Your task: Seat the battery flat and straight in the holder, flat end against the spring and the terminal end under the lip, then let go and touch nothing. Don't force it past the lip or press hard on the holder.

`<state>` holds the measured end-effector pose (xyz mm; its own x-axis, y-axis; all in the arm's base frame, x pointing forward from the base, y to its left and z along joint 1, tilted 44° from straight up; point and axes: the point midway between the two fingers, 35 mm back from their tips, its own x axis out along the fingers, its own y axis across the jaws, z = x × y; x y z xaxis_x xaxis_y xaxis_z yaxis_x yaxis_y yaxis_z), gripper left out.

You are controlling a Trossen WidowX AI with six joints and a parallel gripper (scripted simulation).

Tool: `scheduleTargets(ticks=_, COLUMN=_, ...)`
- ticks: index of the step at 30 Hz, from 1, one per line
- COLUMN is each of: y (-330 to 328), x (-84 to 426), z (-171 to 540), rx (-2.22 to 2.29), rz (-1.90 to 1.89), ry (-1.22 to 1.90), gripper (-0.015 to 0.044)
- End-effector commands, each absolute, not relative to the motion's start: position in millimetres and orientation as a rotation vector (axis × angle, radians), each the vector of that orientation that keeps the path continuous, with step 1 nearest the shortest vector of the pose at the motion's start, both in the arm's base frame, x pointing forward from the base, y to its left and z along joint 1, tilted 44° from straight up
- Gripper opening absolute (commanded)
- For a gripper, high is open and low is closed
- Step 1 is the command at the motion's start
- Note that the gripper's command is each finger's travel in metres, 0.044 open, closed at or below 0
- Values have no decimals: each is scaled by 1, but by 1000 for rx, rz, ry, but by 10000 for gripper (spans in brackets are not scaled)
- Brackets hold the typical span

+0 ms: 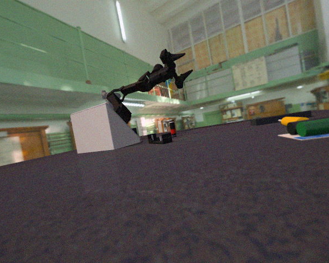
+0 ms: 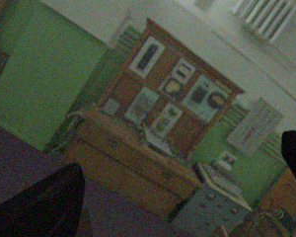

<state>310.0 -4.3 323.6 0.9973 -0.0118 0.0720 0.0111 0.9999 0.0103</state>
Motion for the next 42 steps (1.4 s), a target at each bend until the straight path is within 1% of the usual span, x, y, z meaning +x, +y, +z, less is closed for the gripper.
scheduleTargets(ticks=1, y=-5, x=312, z=321, rx=5, rz=-10, ry=-56, gripper=374)
scheduleTargets(ticks=3, y=-7, x=325, z=297, rx=-31, rz=7, ry=73, gripper=321)
scheduleTargets(ticks=5, y=-11, x=338, z=260, rx=-68, rz=41, ry=266, gripper=269)
scheduleTargets(ticks=8, y=-18, x=344, z=207, rx=-84, rz=113, ry=546, gripper=190)
scheduleTargets(ticks=12, y=-24, x=332, z=148, rx=-26, rz=240, ry=888, gripper=85)
scheduleTargets(ticks=15, y=-25, x=315, z=118, rx=69, rz=345, ry=1101, gripper=6)
scheduleTargets(ticks=20, y=-22, x=281, z=93, rx=349, rz=541, ry=1397, gripper=0)
scheduleTargets(ticks=23, y=-21, x=270, z=93, rx=515, rz=623, ry=1490, gripper=0)
scheduleTargets(ticks=42, y=-17, x=269, z=90, rx=552, rz=639, ry=1506, gripper=0)
